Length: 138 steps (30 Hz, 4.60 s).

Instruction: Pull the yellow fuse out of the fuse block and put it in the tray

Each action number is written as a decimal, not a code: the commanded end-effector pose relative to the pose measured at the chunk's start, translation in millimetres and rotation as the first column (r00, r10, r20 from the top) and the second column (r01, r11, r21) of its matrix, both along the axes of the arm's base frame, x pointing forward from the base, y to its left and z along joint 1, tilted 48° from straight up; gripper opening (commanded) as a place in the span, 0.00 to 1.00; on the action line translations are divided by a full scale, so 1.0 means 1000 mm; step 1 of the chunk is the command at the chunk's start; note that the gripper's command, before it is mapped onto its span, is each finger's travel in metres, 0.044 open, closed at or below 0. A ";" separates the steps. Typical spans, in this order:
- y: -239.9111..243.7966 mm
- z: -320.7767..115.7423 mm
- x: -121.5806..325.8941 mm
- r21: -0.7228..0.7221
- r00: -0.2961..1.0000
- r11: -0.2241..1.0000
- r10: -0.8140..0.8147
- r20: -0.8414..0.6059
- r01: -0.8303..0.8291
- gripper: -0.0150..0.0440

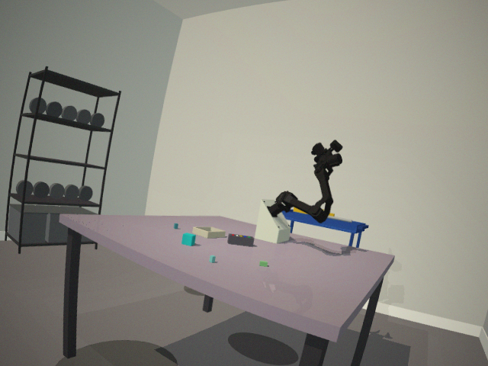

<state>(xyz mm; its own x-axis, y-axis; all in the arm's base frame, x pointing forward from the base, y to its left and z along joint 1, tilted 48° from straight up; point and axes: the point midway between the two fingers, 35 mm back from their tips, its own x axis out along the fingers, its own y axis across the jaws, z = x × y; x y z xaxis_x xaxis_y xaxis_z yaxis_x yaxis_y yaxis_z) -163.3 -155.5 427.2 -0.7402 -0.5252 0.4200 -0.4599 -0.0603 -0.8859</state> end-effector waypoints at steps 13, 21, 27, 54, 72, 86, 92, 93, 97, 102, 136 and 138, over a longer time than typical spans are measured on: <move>-0.125 -0.072 0.066 0.190 0.841 0.830 0.469 0.270 -0.525 0.37; -0.169 -0.119 0.130 0.245 0.653 0.619 0.609 0.449 -0.746 0.37; -0.190 -0.165 0.196 0.256 0.472 0.406 0.628 0.619 -0.877 0.37; -0.021 -0.384 0.464 0.087 0.200 -0.608 -0.120 0.973 -0.789 0.37; 0.194 -0.463 0.453 -0.073 0.693 -0.805 -0.550 0.467 -0.589 0.37; 0.196 -0.465 0.451 -0.073 0.693 -0.805 -0.550 0.466 -0.589 0.37; 0.201 -0.469 0.451 -0.073 0.693 -0.805 -0.550 0.466 -0.589 0.37; 0.201 -0.470 0.451 -0.073 0.693 -0.805 -0.550 0.466 -0.589 0.37; 0.204 -0.473 0.450 -0.073 0.693 -0.805 -0.550 0.466 -0.589 0.37; 0.208 -0.476 0.450 -0.073 0.693 -0.805 -0.550 0.466 -0.589 0.37; 0.222 -0.489 0.447 -0.074 0.693 -0.804 -0.551 0.465 -0.589 0.37; 0.223 -0.490 0.447 -0.074 0.693 -0.804 -0.551 0.465 -0.589 0.37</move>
